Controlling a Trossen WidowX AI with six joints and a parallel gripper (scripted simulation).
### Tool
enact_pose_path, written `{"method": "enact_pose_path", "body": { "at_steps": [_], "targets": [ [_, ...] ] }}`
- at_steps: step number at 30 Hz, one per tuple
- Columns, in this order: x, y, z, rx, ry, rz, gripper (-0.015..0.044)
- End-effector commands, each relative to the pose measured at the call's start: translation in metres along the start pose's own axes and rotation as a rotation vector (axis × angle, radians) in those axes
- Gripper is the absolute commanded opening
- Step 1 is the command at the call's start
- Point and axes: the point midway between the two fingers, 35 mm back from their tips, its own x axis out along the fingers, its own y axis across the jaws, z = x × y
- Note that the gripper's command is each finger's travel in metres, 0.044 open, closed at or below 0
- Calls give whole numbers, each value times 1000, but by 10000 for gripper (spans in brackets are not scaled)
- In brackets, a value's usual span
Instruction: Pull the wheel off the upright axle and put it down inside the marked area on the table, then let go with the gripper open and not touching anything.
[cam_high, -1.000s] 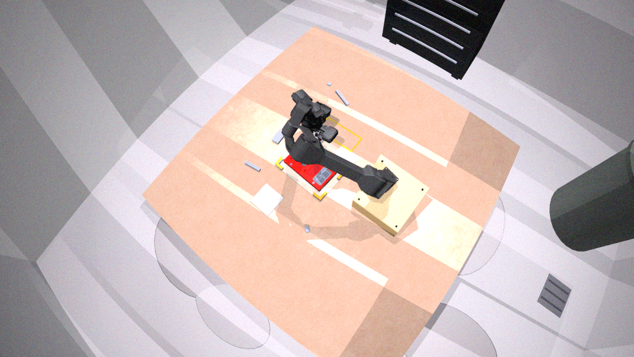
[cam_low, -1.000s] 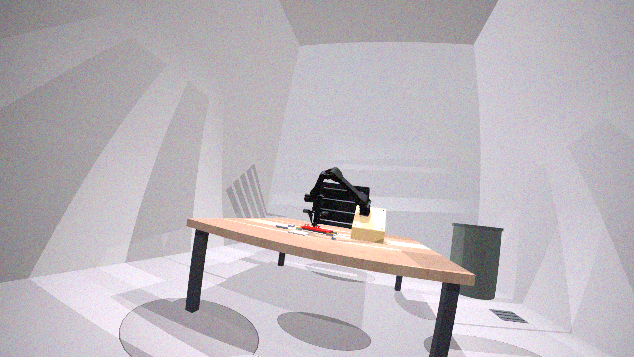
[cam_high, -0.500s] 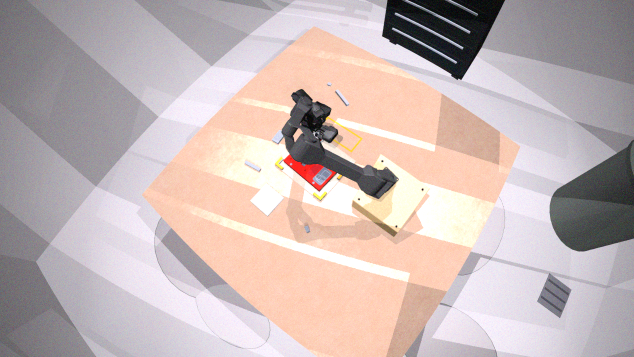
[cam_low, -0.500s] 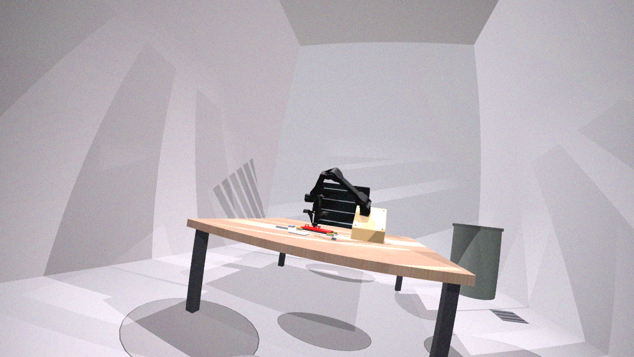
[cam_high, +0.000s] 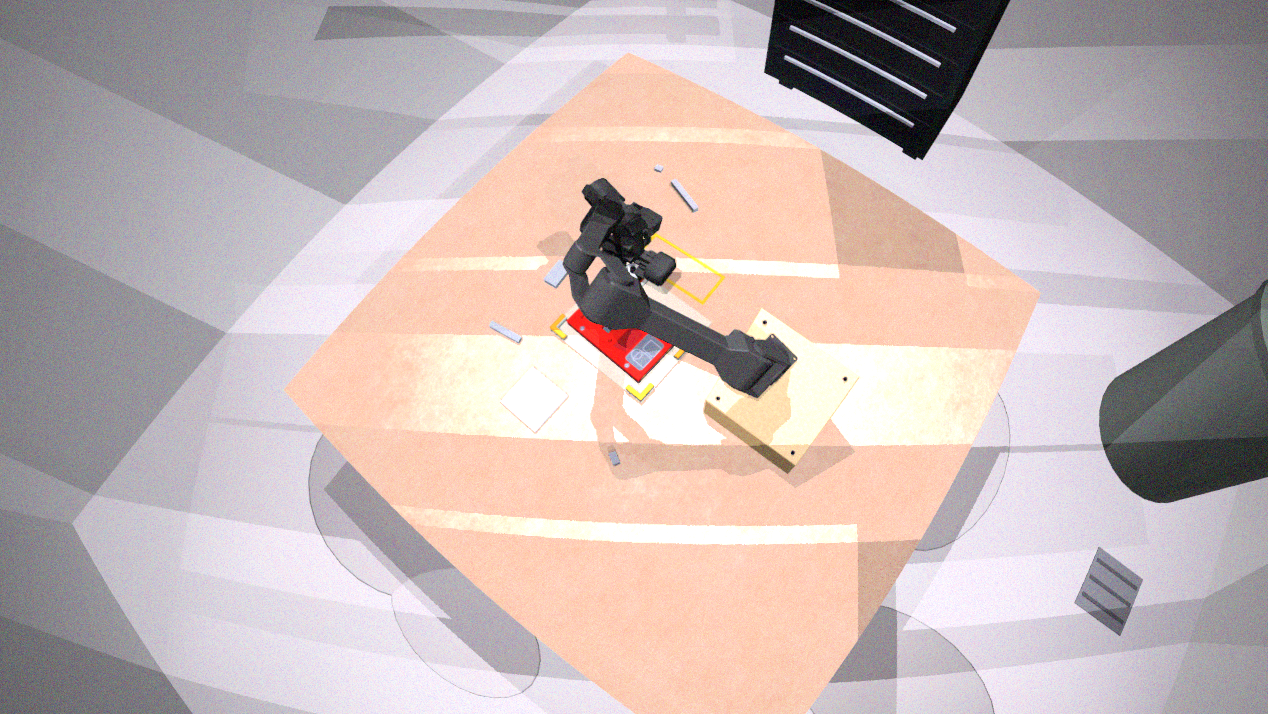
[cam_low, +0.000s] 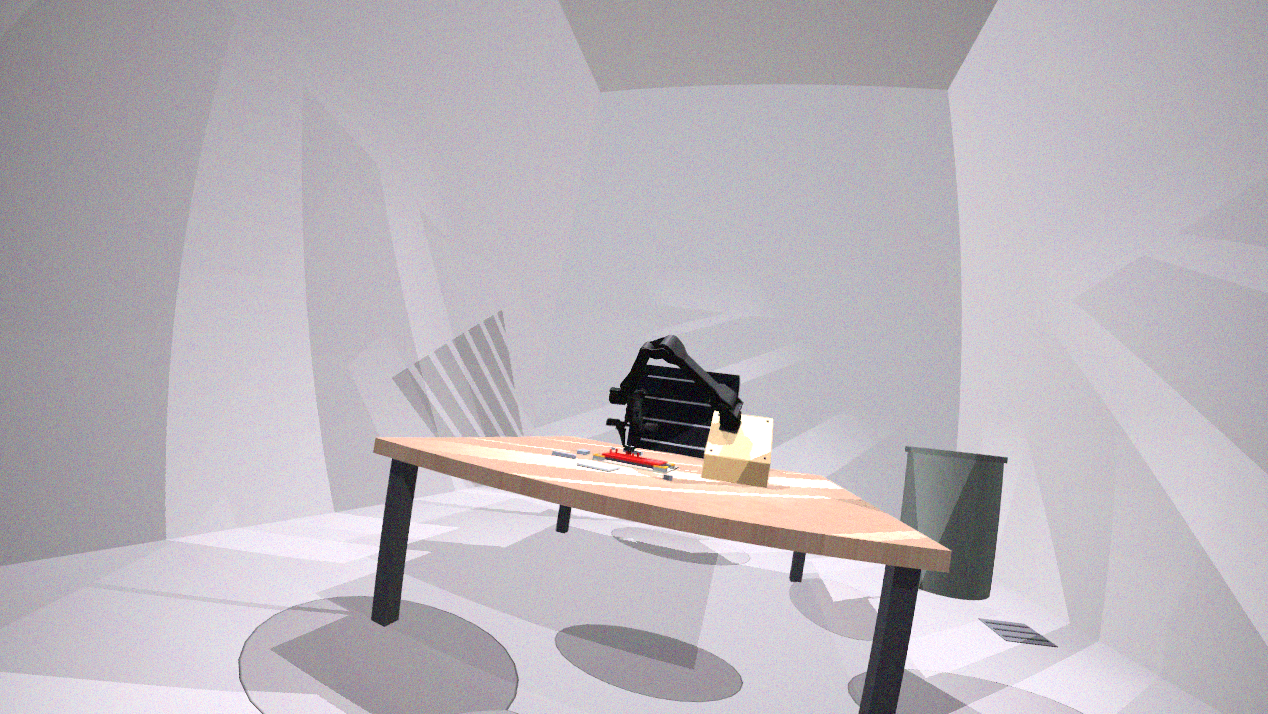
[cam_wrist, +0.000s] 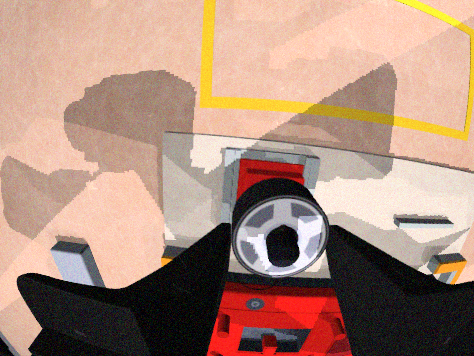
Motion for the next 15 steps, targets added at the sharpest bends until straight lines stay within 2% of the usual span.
{"method": "enact_pose_path", "body": {
  "at_steps": [1, 6, 7, 11, 15],
  "targets": [
    [-15, -1, 0, 42, 1, 27, 157],
    [-15, -1, 0, 42, 1, 27, 289],
    [-15, -1, 0, 42, 1, 27, 300],
    [-23, -1, 1, 43, 0, 27, 300],
    [-55, -2, 4, 43, -2, 27, 300]
  ]
}}
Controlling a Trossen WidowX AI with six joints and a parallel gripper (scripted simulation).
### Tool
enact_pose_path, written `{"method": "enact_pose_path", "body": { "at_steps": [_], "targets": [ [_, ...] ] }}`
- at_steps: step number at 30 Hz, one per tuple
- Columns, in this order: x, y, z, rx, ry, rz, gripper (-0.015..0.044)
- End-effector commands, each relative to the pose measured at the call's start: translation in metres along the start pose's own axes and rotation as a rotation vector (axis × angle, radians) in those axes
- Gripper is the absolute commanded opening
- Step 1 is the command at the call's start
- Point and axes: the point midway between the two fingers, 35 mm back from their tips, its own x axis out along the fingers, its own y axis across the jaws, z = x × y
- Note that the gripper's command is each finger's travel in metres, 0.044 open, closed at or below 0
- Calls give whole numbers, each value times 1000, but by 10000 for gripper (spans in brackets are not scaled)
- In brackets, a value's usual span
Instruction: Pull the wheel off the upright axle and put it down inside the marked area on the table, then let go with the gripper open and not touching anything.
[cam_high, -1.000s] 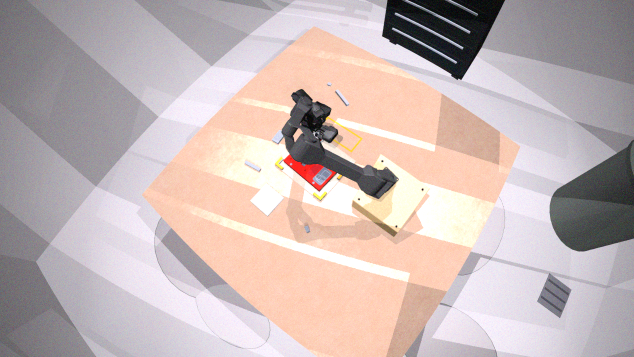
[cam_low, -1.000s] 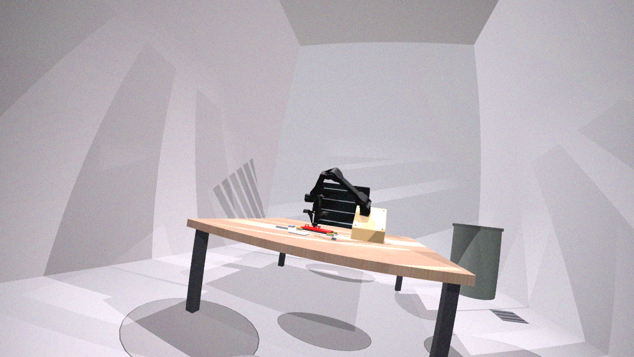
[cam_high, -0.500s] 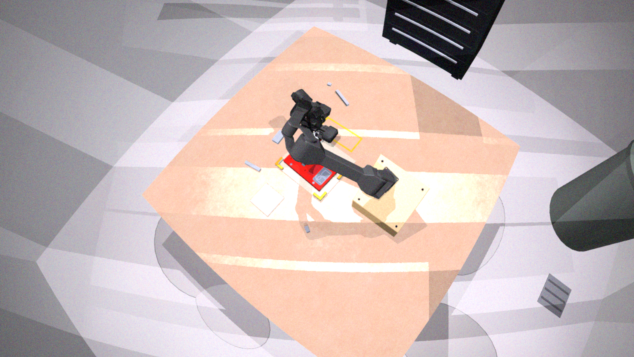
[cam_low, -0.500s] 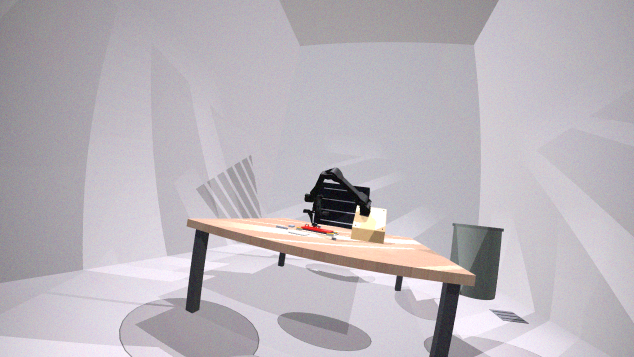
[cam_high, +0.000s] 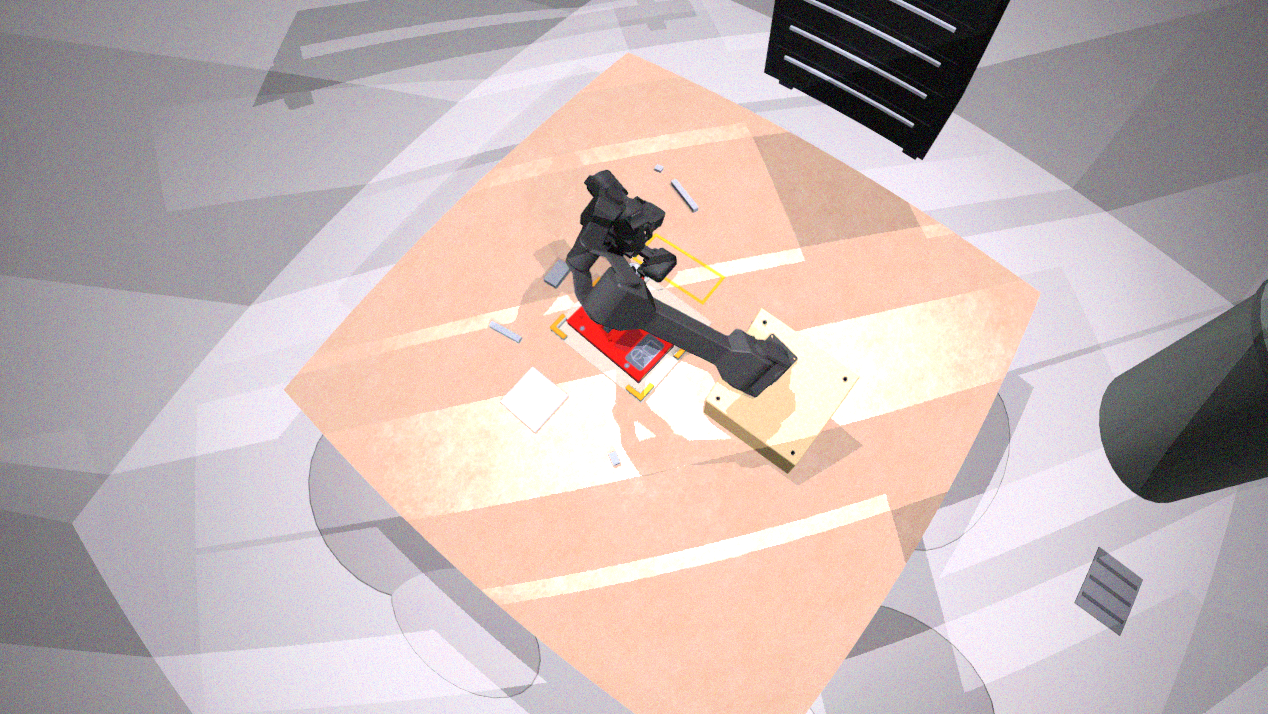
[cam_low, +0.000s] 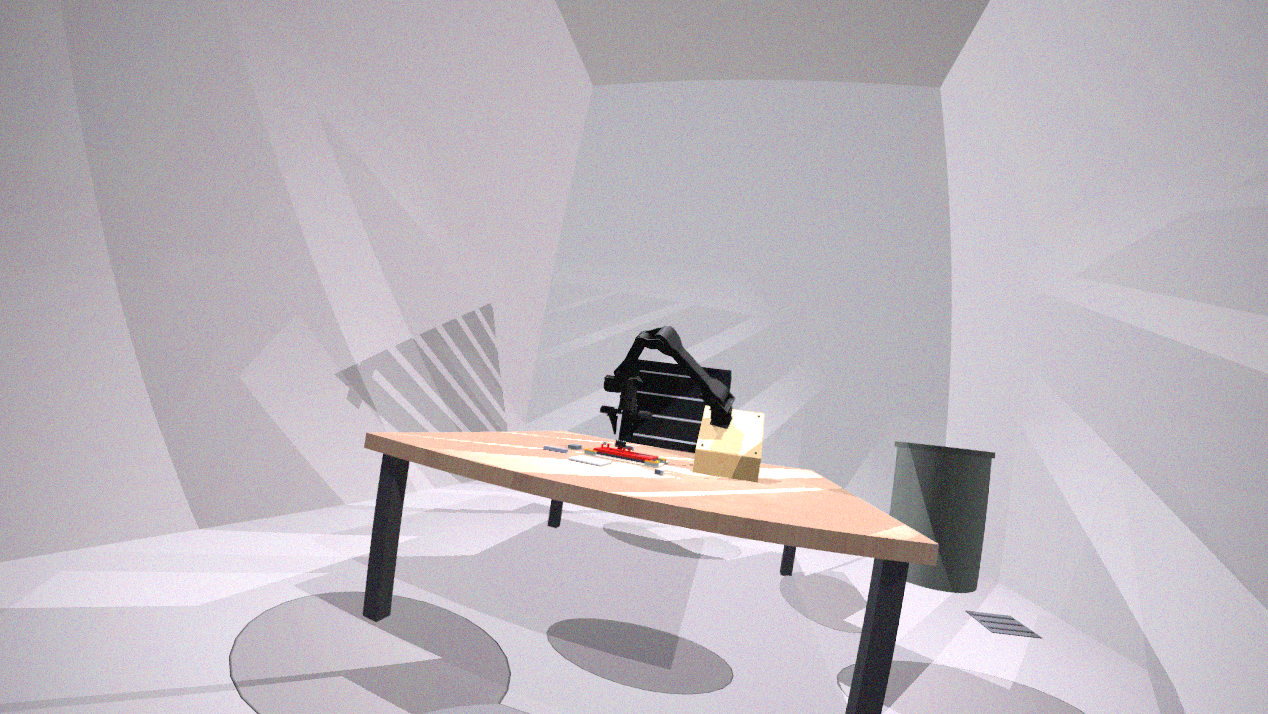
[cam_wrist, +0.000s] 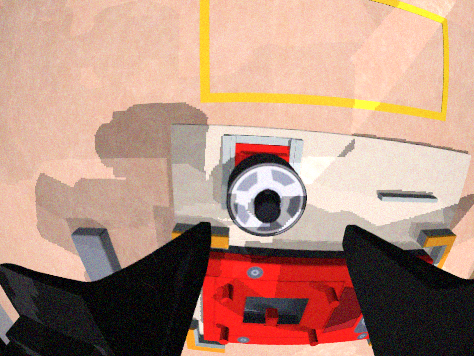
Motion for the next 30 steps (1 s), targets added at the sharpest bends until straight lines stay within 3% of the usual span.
{"method": "enact_pose_path", "body": {
  "at_steps": [1, 19, 30],
  "targets": [
    [-37, 4, 5, -8, -10, 16, 300],
    [-38, 4, 5, -8, -10, 16, 300],
    [32, 5, 5, -8, -6, 16, 300]
  ]
}}
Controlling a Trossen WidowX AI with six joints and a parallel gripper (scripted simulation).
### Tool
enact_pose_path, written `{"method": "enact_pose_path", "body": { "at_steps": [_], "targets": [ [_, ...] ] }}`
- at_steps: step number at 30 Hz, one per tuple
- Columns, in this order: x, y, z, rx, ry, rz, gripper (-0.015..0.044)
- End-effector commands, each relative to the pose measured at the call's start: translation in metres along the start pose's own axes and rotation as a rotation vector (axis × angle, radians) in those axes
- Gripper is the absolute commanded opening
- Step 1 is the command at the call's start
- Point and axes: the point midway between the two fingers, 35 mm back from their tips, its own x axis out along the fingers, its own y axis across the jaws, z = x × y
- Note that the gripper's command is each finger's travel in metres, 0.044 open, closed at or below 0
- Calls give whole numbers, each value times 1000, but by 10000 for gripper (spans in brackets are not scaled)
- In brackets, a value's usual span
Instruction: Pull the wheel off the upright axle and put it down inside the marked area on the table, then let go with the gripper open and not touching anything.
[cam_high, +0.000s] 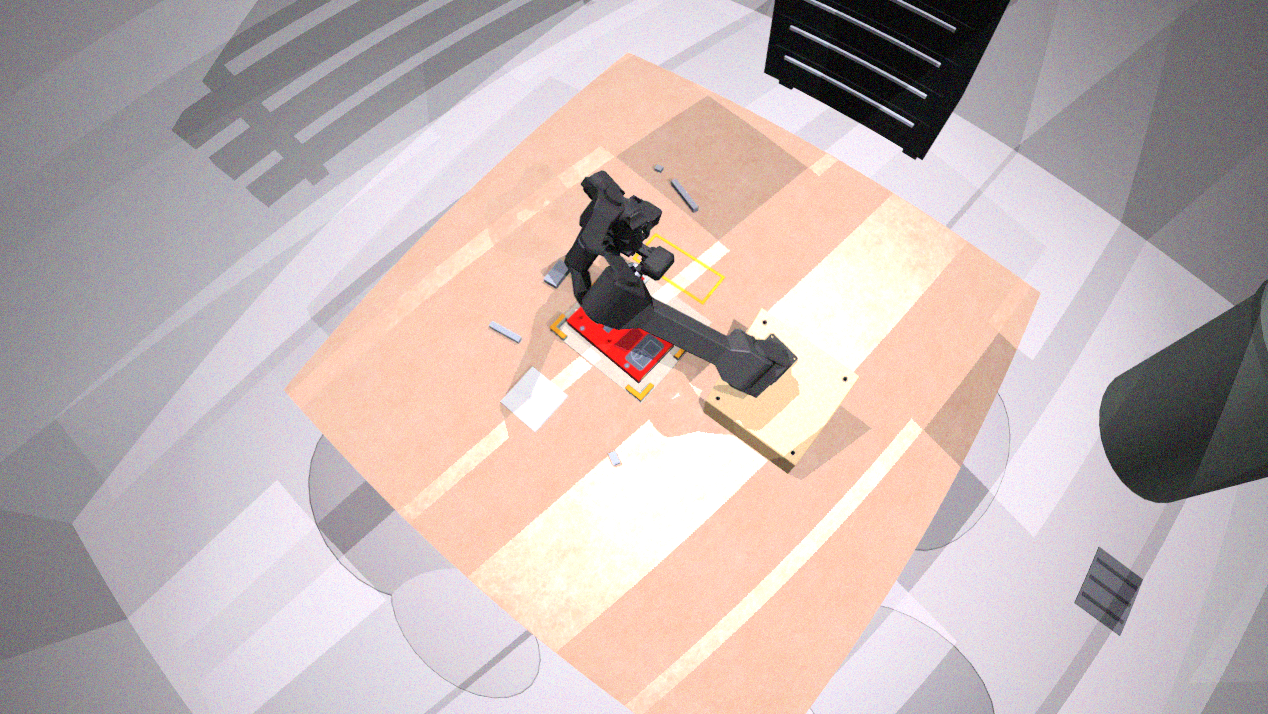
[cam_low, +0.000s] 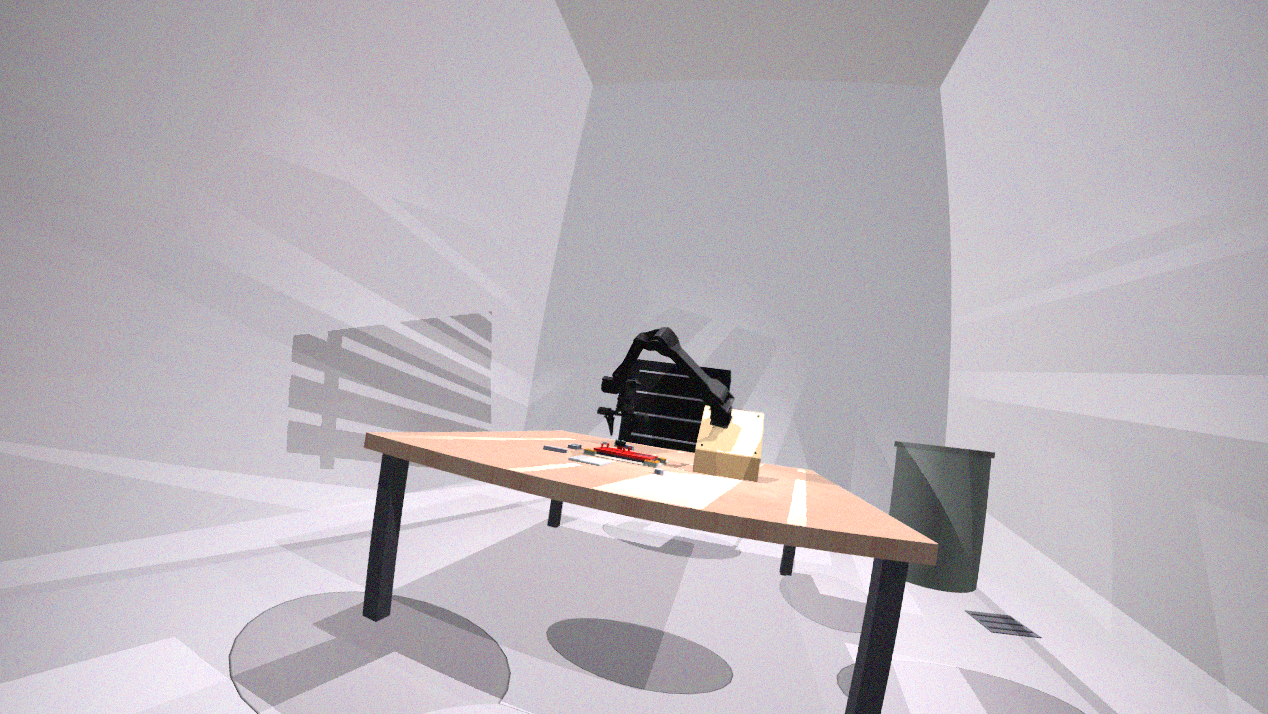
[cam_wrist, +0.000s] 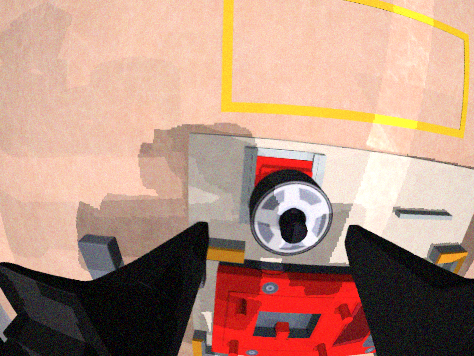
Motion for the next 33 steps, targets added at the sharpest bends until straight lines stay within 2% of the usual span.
{"method": "enact_pose_path", "body": {
  "at_steps": [1, 5, 9, 17, 22, 23, 33],
  "targets": [
    [25, -7, -1, 16, 11, -8, 300],
    [25, -7, -1, 16, 11, -8, 300],
    [22, -7, -1, 7, 6, -20, 195],
    [22, -7, -1, 7, 6, -20, 142],
    [21, -7, -1, 8, 6, -20, 10],
    [21, -7, -1, 8, 6, -20, 0],
    [17, -7, -1, 8, 6, -19, 0]
  ]
}}
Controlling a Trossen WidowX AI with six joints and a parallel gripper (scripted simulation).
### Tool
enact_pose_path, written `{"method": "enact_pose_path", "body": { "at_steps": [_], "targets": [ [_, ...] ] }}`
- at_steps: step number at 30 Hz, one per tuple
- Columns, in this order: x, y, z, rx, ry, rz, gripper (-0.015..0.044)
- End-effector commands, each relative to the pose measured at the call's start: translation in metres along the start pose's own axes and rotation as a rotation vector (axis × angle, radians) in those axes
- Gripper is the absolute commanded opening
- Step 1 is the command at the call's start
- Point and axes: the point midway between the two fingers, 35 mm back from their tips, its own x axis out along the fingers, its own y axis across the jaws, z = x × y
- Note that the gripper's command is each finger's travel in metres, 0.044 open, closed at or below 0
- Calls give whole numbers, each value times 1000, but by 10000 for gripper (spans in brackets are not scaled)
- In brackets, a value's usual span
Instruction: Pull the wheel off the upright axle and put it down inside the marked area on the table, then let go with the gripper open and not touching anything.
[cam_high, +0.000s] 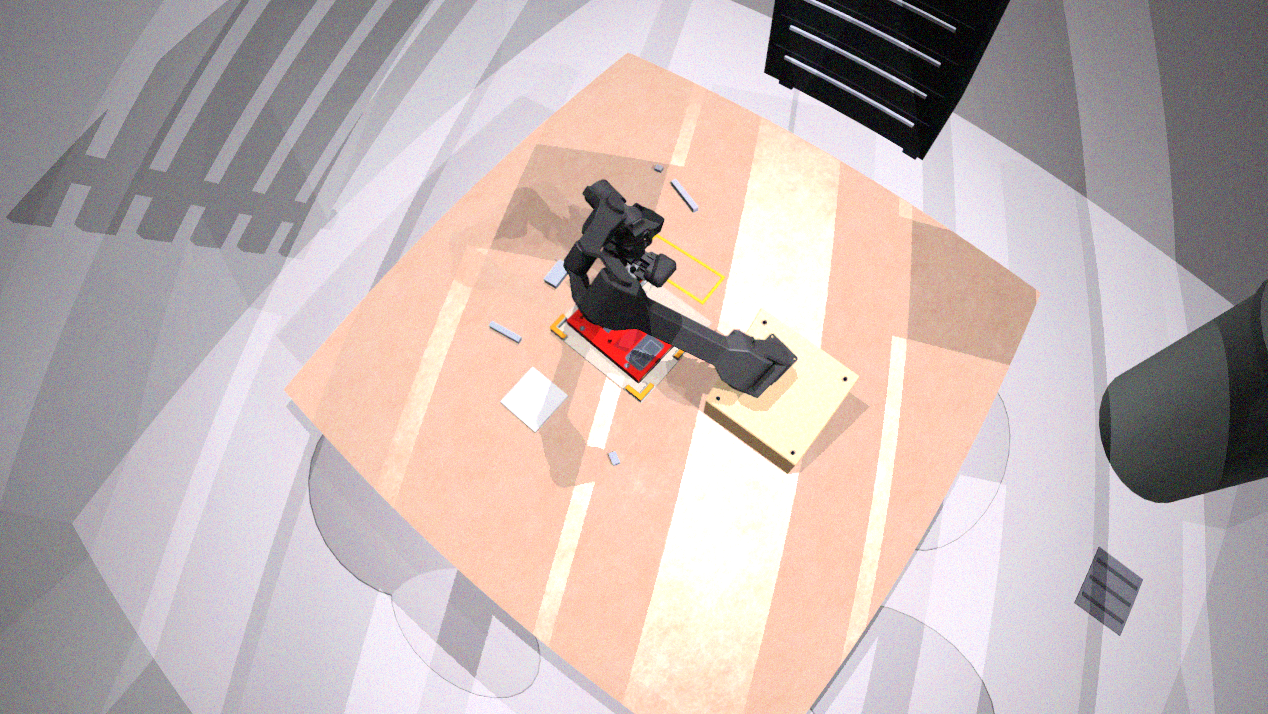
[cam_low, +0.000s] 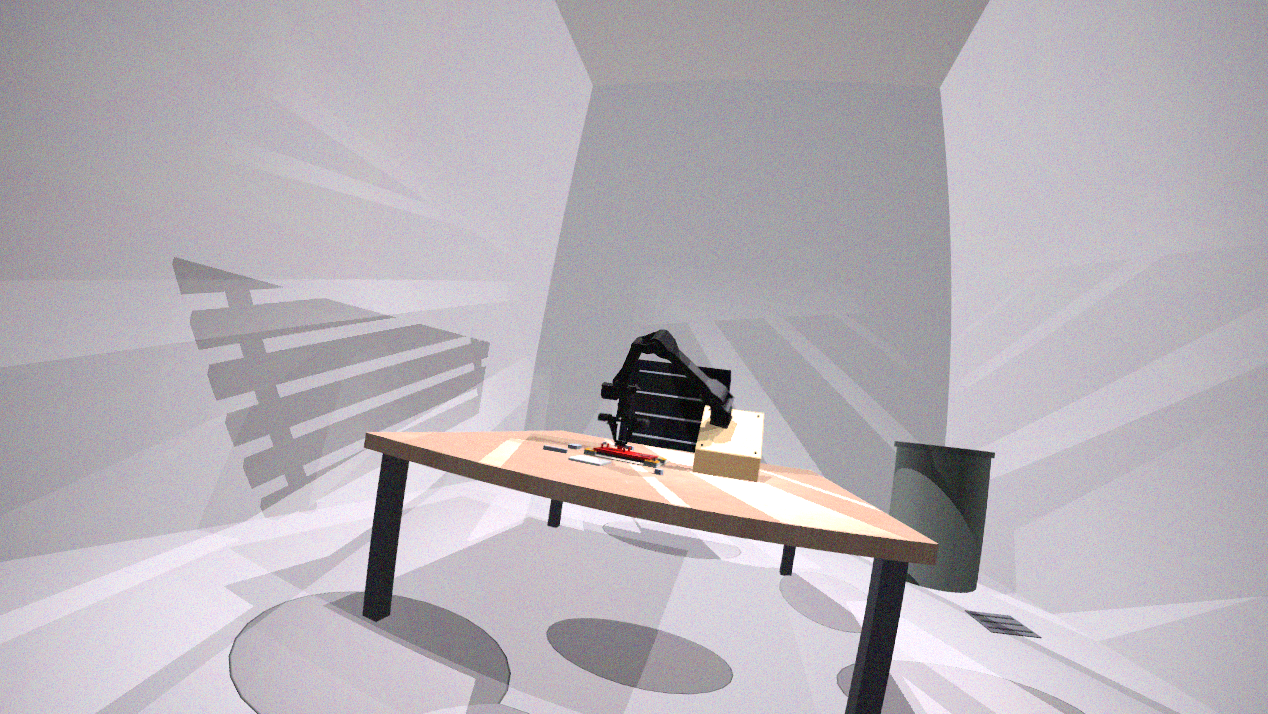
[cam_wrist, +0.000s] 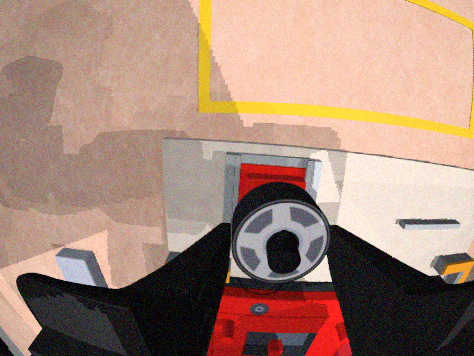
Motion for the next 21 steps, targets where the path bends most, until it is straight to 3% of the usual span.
{"method": "enact_pose_path", "body": {
  "at_steps": [1, 21],
  "targets": [
    [-4, 0, 1, 1, 0, 3, 0],
    [-11, 0, 1, 2, 0, 5, 0]
  ]
}}
